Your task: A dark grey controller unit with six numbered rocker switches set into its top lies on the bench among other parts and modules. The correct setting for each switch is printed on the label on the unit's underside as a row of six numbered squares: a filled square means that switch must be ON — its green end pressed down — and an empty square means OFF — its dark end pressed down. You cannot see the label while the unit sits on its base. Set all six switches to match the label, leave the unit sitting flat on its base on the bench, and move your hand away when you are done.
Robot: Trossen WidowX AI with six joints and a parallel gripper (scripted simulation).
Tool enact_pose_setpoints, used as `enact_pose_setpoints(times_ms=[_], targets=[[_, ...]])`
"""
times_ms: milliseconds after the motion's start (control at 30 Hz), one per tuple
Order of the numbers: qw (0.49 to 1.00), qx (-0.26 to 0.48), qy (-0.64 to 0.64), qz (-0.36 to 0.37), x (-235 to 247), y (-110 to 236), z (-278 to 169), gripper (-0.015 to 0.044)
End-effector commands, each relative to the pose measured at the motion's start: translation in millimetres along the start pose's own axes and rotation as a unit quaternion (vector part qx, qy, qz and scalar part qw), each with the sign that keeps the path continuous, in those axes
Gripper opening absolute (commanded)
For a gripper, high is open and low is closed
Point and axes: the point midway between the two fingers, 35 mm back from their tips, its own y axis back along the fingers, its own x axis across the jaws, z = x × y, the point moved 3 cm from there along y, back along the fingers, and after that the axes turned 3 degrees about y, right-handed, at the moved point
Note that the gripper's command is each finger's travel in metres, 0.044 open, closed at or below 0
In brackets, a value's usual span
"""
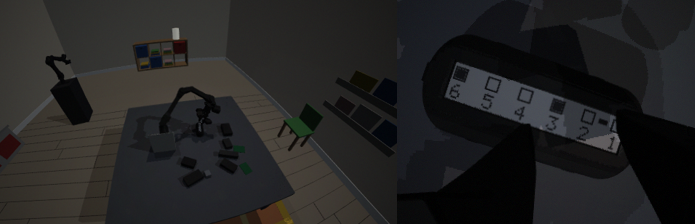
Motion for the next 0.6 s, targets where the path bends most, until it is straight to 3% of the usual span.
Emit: enact_pose_setpoints(times_ms=[0, 233, 567], targets=[[0.995, 0.008, 0.098, 0.007, -3, 0, 1, 0.0263], [0.947, 0.018, 0.321, 0.026, -8, -1, 0, 0.0440], [0.793, 0.020, 0.606, 0.059, -14, -3, 0, 0.0440]])
